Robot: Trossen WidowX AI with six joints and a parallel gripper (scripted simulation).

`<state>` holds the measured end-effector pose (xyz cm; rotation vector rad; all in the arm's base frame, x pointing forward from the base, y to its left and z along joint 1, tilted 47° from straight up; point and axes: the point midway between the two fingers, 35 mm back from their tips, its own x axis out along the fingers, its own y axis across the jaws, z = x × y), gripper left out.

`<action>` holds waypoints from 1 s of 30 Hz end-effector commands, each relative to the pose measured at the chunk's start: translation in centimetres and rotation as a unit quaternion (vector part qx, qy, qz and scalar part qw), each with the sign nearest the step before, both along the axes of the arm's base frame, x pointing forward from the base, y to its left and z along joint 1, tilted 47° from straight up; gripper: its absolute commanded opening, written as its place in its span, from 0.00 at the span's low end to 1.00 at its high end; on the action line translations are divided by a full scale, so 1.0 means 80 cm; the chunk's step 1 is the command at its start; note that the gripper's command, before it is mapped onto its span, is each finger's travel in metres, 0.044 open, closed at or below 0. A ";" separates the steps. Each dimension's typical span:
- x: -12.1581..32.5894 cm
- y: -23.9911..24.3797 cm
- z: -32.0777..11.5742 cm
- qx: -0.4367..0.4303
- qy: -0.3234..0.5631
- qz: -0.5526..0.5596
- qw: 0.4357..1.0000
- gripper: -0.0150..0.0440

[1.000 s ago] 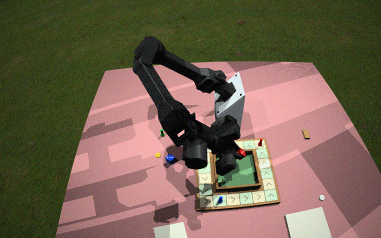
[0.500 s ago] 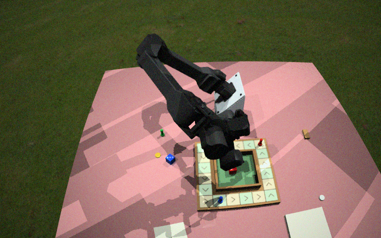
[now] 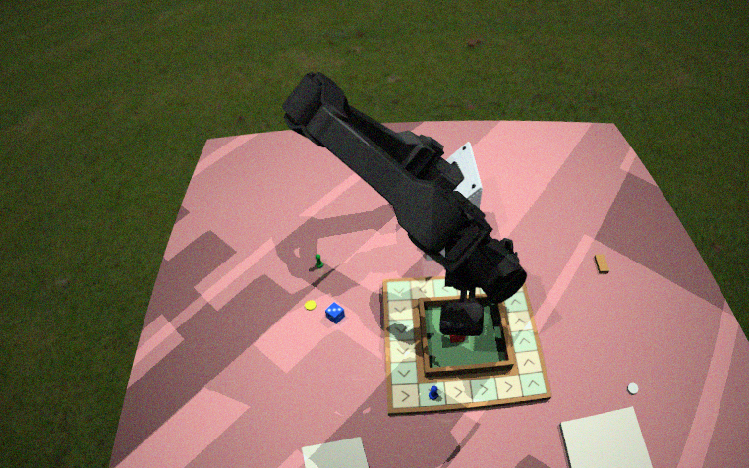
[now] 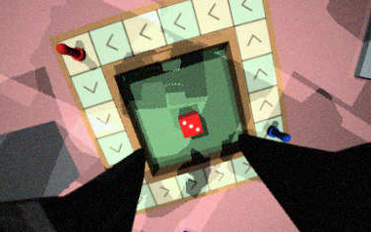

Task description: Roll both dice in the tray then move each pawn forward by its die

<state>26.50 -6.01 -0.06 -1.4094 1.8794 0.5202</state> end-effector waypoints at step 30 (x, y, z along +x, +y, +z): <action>-0.117 -0.212 0.164 -0.142 -0.605 -0.611 0.491 0.72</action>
